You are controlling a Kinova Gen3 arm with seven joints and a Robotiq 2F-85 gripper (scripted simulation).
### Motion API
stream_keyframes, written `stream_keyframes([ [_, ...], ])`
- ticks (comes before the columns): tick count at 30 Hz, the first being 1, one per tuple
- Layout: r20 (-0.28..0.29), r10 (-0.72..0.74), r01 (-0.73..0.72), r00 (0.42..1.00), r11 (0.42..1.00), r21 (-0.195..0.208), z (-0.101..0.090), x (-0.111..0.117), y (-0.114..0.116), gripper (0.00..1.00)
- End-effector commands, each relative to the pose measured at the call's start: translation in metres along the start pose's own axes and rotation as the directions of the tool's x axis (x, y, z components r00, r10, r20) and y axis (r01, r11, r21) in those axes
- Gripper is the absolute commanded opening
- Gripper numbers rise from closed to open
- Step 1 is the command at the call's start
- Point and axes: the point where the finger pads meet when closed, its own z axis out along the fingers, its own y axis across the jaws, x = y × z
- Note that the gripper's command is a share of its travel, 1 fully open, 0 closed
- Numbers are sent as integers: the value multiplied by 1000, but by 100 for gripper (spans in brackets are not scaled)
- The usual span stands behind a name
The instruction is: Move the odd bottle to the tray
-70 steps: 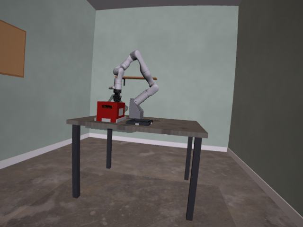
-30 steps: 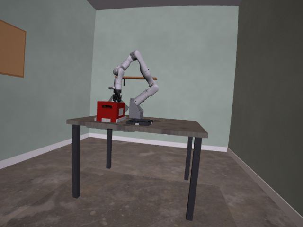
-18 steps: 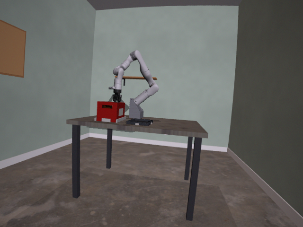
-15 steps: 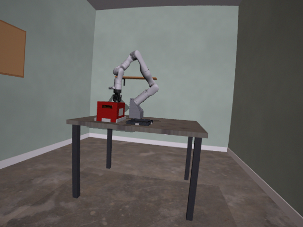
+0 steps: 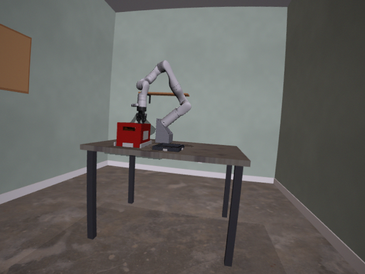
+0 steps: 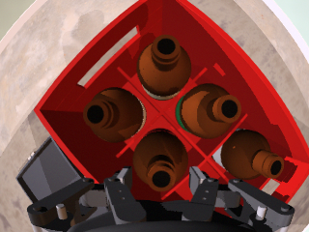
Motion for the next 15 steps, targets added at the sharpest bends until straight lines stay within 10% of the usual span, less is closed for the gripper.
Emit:
stream_keyframes([
  [1,-7,1,-1,1000,1000,0,-8,2,0,64],
  [15,-7,1,-1,1000,1000,0,-49,2,0,64],
])
